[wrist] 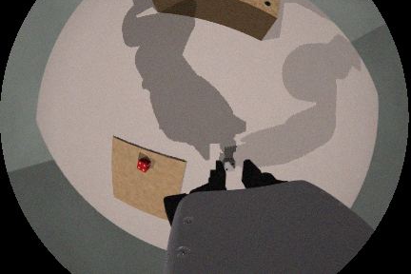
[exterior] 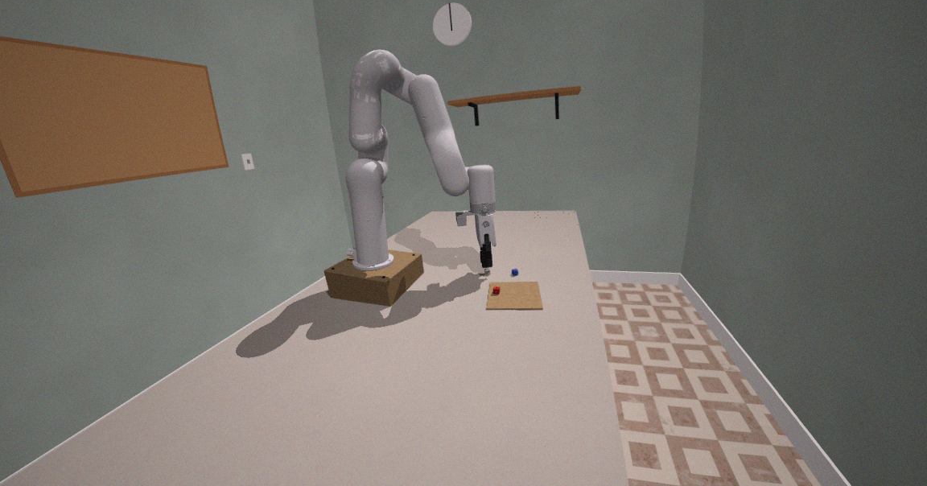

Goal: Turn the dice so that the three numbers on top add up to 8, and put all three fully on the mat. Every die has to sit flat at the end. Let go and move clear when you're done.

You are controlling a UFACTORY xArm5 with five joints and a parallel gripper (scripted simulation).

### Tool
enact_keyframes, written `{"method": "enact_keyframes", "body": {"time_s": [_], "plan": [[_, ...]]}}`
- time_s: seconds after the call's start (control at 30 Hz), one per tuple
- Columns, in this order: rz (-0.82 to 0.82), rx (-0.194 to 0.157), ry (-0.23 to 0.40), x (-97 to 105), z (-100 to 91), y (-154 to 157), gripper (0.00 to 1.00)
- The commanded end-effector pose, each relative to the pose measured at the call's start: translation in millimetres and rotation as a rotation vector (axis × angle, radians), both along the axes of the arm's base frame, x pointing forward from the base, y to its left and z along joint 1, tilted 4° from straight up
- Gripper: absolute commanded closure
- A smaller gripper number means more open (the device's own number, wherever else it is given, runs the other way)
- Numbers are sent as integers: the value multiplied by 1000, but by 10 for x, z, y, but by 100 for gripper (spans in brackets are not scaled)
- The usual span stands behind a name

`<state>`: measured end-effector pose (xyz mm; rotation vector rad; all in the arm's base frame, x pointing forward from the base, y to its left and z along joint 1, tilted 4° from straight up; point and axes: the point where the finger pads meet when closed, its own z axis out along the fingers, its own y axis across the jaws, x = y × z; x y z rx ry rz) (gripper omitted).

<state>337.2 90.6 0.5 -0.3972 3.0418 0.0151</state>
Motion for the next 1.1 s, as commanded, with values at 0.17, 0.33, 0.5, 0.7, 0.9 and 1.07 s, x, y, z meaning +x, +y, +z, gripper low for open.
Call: {"method": "enact_keyframes", "body": {"time_s": [0.17,0.33,0.5,0.7,0.9,1.07], "plan": [[0,1,-2,17,-82,8,69],[0,1,-2,18,-98,8,69],[0,1,-2,18,-104,9,69],[0,1,-2,18,-105,9,69],[0,1,-2,18,-105,9,69],[0,1,-2,18,-105,9,69]]}}
